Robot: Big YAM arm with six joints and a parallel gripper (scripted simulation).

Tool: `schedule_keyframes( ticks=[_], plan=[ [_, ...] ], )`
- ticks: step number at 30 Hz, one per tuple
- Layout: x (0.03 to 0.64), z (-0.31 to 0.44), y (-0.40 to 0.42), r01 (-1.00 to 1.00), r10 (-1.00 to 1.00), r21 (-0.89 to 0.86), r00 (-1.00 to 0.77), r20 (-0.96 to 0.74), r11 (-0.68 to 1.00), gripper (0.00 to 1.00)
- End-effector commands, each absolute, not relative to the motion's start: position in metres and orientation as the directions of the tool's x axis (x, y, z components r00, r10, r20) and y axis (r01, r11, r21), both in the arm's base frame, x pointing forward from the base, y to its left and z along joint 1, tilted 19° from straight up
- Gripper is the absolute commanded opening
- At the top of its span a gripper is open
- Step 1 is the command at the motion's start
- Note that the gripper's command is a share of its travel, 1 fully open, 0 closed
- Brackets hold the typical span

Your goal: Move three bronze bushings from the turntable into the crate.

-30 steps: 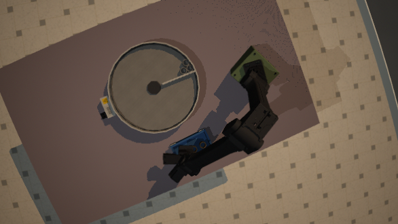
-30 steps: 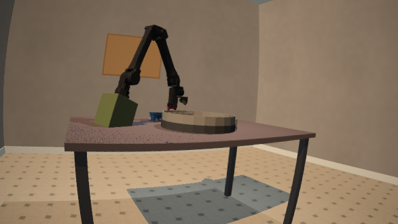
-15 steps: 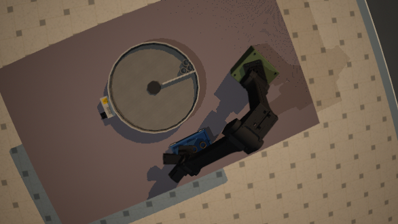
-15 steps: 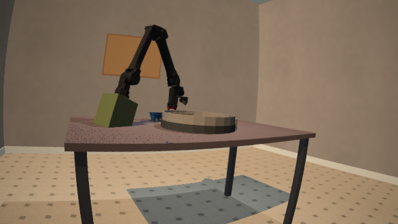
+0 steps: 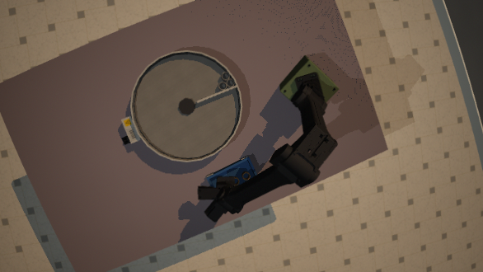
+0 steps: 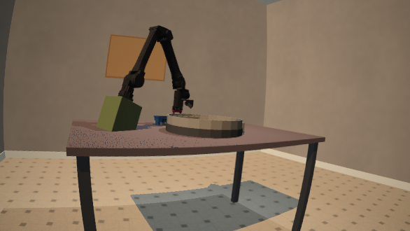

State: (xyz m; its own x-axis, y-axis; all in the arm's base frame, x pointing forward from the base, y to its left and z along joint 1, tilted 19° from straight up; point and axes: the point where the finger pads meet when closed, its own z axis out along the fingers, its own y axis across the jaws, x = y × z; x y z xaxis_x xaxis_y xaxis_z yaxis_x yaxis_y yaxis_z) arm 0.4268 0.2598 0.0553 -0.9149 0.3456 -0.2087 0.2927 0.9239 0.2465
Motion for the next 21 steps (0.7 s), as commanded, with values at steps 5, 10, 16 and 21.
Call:
schedule_keyframes(
  ticks=[5, 10, 16, 21],
  plan=[
    [0.4496, 0.0708, 0.2678, 0.292, 0.362, 0.282, -0.901, -0.239, 0.914, 0.00],
    [0.4496, 0.0708, 0.2678, 0.292, 0.362, 0.282, -0.901, -0.239, 0.914, 0.00],
    [0.4496, 0.0708, 0.2678, 0.292, 0.362, 0.282, -0.901, -0.239, 0.914, 0.14],
    [0.4497, 0.0708, 0.2679, 0.292, 0.362, 0.282, -0.901, -0.239, 0.914, 0.14]
  ],
)
